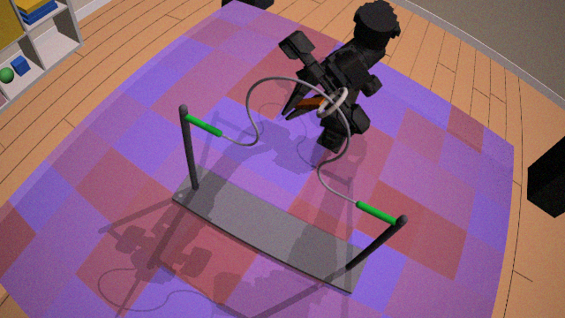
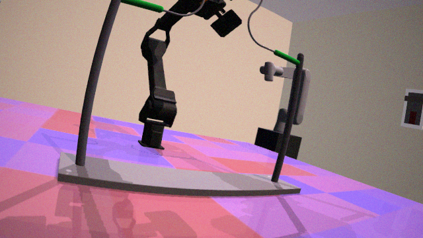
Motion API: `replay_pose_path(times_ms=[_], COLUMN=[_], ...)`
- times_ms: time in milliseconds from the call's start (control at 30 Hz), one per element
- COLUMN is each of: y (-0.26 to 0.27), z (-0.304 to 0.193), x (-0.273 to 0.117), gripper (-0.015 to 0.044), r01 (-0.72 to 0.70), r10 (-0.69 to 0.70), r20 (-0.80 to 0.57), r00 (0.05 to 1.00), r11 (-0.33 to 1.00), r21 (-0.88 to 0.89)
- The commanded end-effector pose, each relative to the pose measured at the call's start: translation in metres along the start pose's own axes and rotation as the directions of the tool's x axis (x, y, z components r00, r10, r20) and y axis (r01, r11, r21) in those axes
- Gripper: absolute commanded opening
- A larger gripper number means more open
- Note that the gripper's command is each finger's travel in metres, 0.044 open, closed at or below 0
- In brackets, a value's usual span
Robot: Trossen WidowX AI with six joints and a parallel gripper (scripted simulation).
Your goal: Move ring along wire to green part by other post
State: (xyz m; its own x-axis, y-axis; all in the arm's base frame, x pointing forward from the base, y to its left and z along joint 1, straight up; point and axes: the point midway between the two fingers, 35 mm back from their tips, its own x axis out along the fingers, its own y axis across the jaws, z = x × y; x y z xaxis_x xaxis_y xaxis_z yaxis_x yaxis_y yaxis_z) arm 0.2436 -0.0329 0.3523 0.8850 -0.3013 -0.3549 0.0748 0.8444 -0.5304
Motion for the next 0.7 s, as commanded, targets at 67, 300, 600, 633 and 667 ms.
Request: replay_pose_path(times_ms=[67, 300, 600, 633, 667], y=[-0.003, -0.007, -0.011, -0.012, -0.012], z=[-0.001, 0.000, 0.001, 0.001, 0.001], x=[0.000, 0.000, 0.001, 0.001, 0.001], gripper=[-0.0150, -0.0150, -0.0150, -0.0150, -0.0150], r01=[0.041, 0.089, 0.151, 0.158, 0.165], r10=[-0.040, -0.086, -0.142, -0.148, -0.154], r20=[0.010, 0.027, 0.054, 0.057, 0.060], r00=[0.999, 0.996, 0.988, 0.987, 0.986], r11=[0.997, 0.984, 0.955, 0.951, 0.947], r21=[-0.069, -0.152, -0.254, -0.265, -0.276])
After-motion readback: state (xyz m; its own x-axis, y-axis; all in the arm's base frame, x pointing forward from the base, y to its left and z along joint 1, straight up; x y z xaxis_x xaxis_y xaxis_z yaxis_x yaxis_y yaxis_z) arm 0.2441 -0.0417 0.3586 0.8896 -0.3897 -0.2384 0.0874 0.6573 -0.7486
